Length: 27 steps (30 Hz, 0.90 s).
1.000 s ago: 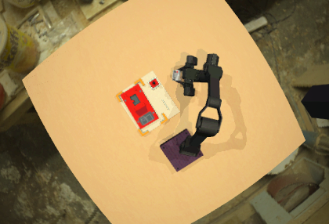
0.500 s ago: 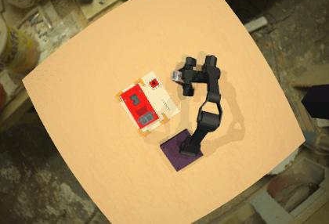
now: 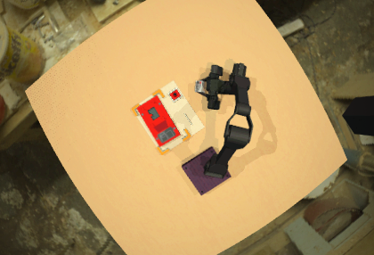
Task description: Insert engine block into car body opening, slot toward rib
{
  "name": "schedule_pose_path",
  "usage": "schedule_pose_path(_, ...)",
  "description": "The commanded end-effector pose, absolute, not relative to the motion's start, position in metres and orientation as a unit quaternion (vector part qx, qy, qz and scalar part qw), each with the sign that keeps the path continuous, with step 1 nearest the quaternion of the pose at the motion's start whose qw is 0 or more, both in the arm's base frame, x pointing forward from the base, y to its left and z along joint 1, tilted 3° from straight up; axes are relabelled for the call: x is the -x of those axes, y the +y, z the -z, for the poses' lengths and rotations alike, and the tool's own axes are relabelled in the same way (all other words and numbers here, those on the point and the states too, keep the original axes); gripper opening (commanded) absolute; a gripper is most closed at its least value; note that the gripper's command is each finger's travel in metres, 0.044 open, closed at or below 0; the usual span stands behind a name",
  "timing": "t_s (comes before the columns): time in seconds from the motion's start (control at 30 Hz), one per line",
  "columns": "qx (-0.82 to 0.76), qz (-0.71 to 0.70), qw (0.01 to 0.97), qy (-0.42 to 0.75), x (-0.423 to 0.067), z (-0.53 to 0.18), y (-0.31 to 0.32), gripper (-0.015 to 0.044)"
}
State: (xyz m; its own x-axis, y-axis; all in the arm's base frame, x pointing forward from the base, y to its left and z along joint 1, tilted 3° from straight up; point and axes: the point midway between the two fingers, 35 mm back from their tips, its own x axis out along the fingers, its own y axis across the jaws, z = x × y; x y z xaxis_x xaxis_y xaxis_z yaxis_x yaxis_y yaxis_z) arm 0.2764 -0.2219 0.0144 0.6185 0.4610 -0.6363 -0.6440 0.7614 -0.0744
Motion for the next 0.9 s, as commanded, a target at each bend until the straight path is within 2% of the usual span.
schedule_pose_path(0.0, 0.15, -0.312, 0.887, 0.307, -0.276, -0.014, -0.222, 0.0236)
schedule_pose_path(0.27, 0.15, -0.312, 0.887, 0.307, -0.276, -0.014, -0.222, 0.044)
schedule_pose_path(0.87, 0.151, -0.313, 0.884, 0.313, -0.251, -0.047, -0.241, 0.044)
